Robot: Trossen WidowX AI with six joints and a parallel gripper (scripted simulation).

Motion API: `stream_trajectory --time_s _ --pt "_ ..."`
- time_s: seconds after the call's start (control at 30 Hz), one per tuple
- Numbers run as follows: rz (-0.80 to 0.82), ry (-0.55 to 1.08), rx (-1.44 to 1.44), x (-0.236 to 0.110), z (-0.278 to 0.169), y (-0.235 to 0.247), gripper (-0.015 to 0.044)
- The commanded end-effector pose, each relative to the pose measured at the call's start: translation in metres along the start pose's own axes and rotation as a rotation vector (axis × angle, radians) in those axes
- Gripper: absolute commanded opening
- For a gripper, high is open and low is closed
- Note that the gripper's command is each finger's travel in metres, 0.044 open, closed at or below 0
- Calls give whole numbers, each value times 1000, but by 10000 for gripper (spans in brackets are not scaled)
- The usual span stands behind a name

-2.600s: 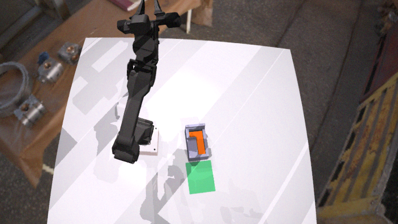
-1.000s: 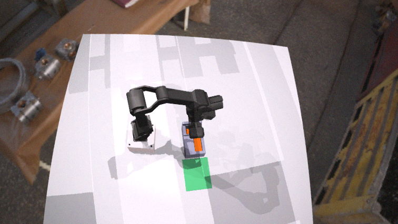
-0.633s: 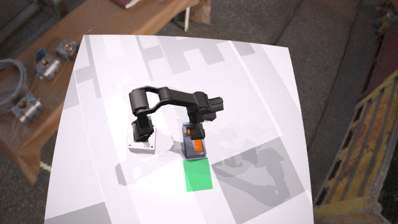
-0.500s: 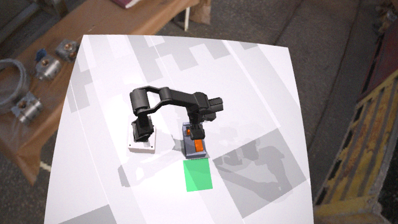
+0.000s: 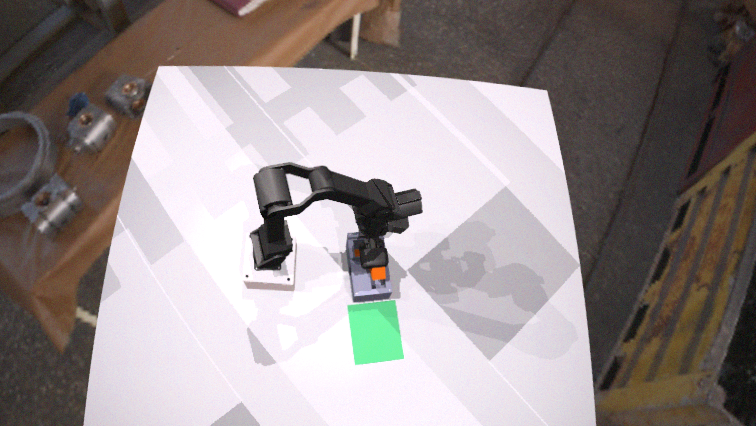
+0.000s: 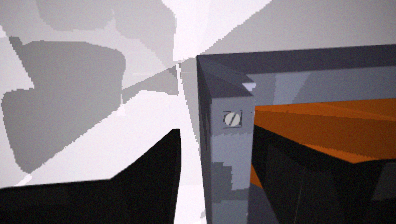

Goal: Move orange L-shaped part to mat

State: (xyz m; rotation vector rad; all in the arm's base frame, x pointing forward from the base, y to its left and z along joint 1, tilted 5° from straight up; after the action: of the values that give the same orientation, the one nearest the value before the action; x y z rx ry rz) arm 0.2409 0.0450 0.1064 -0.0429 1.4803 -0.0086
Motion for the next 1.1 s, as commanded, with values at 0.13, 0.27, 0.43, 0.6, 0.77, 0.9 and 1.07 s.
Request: stream_trajectory --time_s 0.13,0.27,0.43,0.6,0.77,0.9,1.07 --pt "0 0 0 0 0 0 180" --pt "-1 1 0 -1 0 1 180" --pt "-10 5 1 -11 -1 9 180" --pt "-11 5 1 -19 0 9 180" --pt "-11 5 1 -73 4 4 180" --pt "-11 5 1 -109 0 -1 180" --pt "-4 -10 6 -107 1 0 180"
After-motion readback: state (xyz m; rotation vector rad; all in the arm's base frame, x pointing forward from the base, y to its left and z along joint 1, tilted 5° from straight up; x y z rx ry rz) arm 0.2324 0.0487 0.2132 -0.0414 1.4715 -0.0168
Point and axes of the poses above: the point midway between the two fingers, 35 mm back from their tips, its own x axis out along the fingers, its own y axis across the jaws, z = x × y, the point moved 9 cm from there along -x, back along the fingers, and after that the axes turned 1 degree about x, right-handed, at the moved point
